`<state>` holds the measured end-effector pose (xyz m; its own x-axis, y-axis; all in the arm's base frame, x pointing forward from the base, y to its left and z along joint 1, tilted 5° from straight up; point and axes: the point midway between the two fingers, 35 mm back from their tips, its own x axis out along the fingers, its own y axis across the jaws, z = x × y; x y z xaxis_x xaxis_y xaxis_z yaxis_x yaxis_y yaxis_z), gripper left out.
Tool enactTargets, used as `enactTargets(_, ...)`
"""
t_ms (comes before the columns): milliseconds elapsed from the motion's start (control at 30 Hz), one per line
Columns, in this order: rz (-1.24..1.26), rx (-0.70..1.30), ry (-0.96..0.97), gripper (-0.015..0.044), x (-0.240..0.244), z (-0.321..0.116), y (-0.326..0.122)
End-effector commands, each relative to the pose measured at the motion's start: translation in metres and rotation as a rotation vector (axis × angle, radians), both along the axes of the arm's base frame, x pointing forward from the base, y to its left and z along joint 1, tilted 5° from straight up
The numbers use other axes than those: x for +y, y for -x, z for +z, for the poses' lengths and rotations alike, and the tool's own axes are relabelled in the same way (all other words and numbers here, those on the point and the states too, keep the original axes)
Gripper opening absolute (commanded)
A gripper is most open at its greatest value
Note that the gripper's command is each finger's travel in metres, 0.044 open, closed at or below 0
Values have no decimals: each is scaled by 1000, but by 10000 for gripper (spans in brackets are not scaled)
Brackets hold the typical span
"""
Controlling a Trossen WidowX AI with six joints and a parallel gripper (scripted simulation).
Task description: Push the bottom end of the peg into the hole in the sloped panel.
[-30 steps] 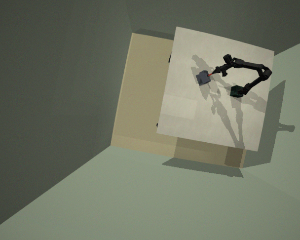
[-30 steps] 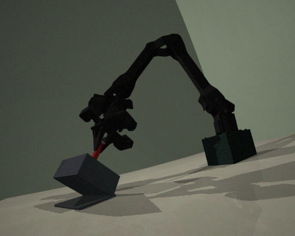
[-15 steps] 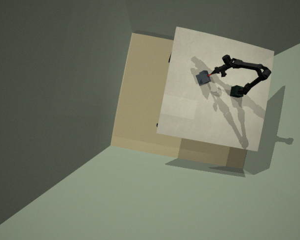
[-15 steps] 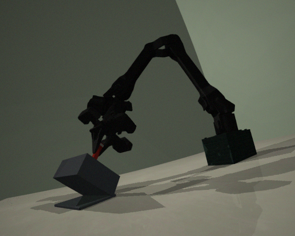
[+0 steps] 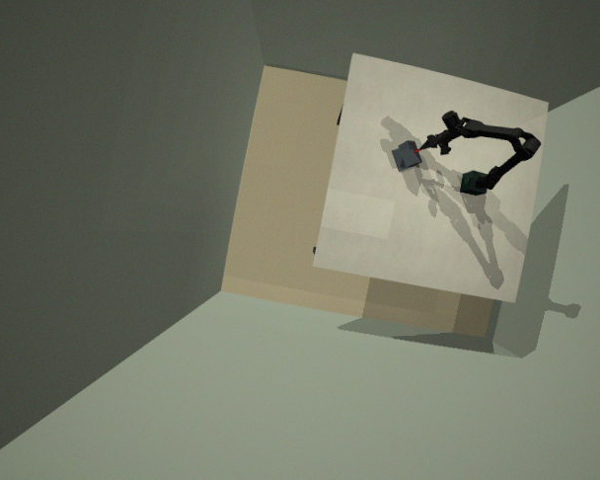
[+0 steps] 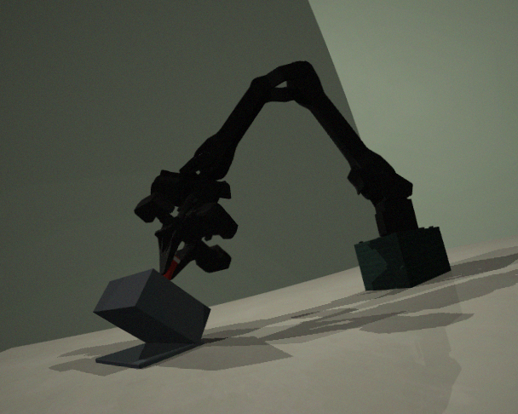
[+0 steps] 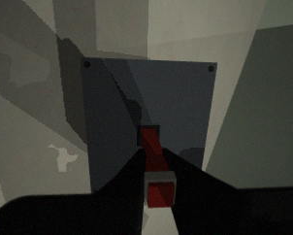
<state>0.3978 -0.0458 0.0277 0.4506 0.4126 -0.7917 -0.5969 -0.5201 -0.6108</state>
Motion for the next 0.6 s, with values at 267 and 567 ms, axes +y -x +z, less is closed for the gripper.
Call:
enactTargets(267, -5, 2, 0, 0, 3, -7, -4)
enactTargets(567, -5, 2, 0, 0, 5, -12, -6)
